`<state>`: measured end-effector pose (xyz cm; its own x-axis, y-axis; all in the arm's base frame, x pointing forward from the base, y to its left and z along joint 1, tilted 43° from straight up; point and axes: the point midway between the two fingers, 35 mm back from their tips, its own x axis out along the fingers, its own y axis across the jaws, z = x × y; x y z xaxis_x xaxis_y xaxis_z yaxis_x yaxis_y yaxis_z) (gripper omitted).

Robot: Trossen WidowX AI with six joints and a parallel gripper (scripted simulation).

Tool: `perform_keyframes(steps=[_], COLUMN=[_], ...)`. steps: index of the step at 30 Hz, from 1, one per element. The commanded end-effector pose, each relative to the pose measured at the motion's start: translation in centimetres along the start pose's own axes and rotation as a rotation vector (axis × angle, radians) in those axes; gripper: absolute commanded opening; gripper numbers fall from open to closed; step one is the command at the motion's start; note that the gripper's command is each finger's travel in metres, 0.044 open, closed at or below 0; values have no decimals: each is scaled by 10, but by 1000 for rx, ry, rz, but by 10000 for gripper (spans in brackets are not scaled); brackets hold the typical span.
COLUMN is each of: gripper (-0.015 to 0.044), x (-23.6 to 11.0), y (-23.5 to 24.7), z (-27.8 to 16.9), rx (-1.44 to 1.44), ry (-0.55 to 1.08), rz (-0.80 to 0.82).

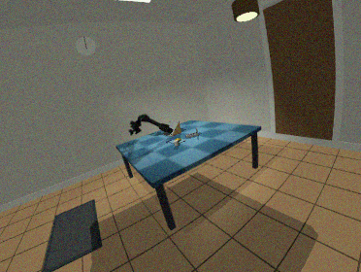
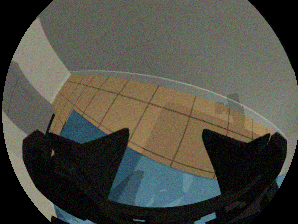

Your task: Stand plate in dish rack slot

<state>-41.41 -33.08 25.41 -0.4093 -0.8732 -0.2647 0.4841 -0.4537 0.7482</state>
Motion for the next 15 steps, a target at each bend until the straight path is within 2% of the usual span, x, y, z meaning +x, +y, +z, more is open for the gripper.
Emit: perform_keyframes(steps=[1,15], gripper=[400,400], x=[5,13], y=[23,80], z=[-11,-34], rx=[-1,-3], ry=[13,28], rz=[18,71])
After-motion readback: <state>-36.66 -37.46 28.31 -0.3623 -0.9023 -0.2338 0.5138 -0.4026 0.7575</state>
